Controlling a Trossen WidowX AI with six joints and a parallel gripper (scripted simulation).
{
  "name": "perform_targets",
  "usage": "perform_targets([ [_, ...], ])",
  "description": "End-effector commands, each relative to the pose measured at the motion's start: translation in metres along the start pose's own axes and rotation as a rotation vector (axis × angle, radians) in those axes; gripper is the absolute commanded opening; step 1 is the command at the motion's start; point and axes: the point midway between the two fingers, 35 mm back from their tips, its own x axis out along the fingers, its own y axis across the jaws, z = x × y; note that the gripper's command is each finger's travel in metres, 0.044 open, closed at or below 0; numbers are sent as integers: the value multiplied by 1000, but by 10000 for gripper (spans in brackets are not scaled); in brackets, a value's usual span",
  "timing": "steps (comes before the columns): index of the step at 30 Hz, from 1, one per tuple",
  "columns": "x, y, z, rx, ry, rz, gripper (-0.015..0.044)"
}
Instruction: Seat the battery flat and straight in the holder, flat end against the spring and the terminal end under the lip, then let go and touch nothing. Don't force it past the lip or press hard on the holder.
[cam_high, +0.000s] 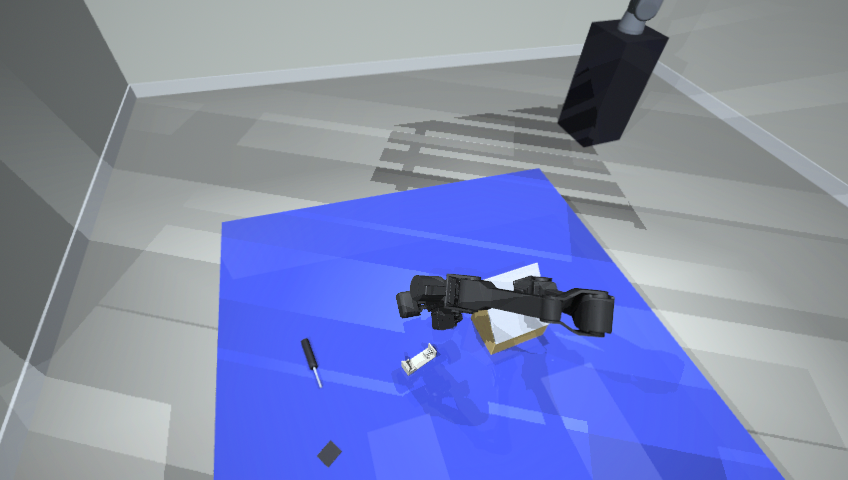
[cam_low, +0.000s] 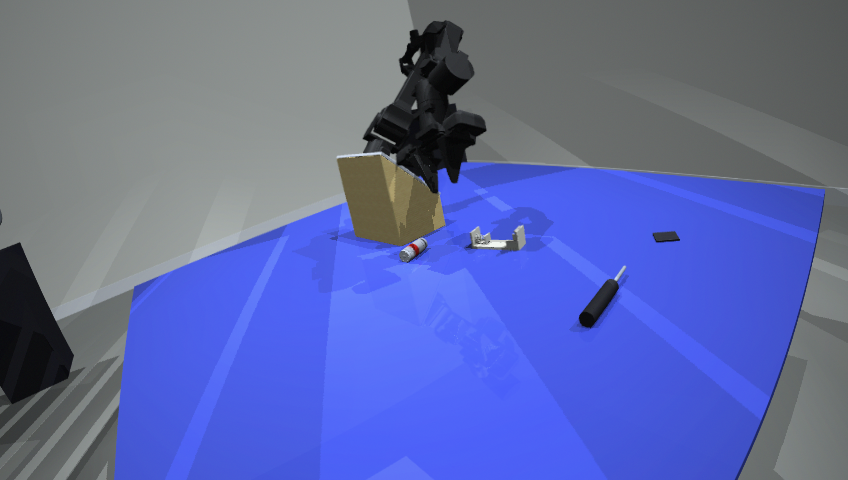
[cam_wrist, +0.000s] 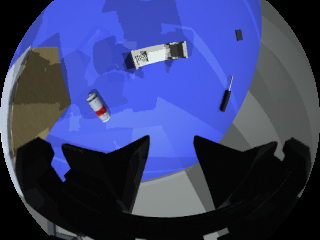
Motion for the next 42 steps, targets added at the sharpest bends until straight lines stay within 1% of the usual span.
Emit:
perform_targets([
  [1,29,66,-19,-143,-181,219,243],
  [4,34,82,-17,-177,-260,248,243],
  [8,40,112,-6,-291,-403,294,243],
  [10,41,119,-3,-315,-437,299,243],
  [23,42,120,-2,-318,-441,300,243],
  [42,69,130,9,-317,-440,300,243],
])
